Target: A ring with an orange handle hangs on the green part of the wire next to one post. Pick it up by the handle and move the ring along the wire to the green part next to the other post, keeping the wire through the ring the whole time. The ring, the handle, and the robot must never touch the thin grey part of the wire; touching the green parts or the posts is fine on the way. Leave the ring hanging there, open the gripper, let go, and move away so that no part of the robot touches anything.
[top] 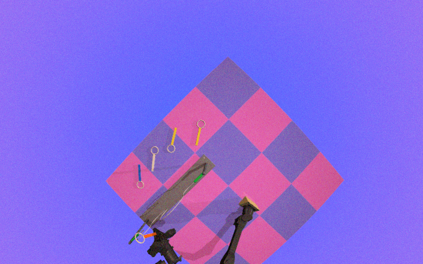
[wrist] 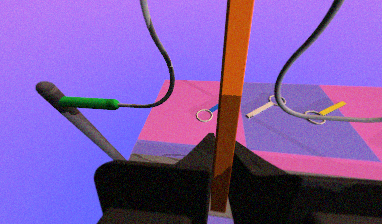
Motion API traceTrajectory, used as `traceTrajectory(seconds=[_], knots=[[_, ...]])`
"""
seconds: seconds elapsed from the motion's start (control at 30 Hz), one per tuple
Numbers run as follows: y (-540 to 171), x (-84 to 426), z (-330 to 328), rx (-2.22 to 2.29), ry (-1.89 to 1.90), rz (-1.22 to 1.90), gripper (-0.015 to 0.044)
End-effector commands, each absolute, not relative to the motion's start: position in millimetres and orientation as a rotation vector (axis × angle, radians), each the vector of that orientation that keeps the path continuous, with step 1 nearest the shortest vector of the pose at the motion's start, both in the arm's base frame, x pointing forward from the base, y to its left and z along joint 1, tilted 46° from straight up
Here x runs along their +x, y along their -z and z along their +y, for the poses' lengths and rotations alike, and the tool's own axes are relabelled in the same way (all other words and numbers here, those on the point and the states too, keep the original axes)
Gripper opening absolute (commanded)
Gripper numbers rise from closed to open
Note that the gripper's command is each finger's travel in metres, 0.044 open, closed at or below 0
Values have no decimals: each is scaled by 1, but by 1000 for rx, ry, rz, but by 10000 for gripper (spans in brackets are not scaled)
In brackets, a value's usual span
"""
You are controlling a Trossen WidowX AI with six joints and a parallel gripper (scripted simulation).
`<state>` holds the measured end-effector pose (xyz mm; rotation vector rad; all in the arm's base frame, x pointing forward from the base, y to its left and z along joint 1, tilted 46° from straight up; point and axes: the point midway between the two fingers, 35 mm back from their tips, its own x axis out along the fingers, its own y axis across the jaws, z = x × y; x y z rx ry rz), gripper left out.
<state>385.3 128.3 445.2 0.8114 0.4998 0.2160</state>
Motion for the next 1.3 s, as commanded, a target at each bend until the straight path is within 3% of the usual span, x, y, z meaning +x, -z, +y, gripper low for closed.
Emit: traceTrajectory(seconds=[0.0,1.27], knots=[[-448,385,132,891,-237,493,-150],[-491,388,145,1659,-422,349,-150]])
